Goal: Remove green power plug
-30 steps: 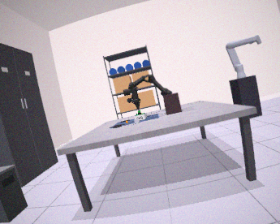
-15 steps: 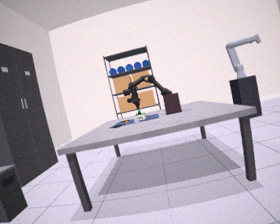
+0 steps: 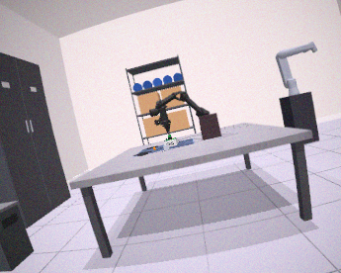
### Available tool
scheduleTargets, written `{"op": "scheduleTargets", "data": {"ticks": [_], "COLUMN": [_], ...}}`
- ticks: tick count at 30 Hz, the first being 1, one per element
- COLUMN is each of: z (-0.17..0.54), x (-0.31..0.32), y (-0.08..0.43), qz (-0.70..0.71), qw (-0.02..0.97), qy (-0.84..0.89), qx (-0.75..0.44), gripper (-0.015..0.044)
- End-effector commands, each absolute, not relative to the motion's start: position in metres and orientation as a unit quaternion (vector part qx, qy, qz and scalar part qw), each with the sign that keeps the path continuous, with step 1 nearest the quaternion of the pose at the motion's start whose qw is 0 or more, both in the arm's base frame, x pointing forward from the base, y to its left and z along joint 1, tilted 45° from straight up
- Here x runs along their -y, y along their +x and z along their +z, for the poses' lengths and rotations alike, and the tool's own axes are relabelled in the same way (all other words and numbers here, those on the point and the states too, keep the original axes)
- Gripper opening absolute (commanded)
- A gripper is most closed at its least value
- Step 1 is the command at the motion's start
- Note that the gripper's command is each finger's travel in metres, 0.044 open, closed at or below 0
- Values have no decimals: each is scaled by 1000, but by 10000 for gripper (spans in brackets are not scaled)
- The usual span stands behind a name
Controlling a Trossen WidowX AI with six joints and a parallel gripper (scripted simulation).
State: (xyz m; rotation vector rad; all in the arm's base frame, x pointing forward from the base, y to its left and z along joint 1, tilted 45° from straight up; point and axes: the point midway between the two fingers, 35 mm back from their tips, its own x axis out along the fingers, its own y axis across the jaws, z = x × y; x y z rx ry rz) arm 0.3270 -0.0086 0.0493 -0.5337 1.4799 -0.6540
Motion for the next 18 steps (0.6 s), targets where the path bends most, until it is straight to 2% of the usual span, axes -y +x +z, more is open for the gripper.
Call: {"op": "scheduleTargets", "data": {"ticks": [1,18], "z": [67,53], "x": [2,-16], "y": [326,327], "qz": [-246,-333], "qw": [682,644], "qy": [-208,-292], "qx": [-657,-624], "gripper": [0,0]}}
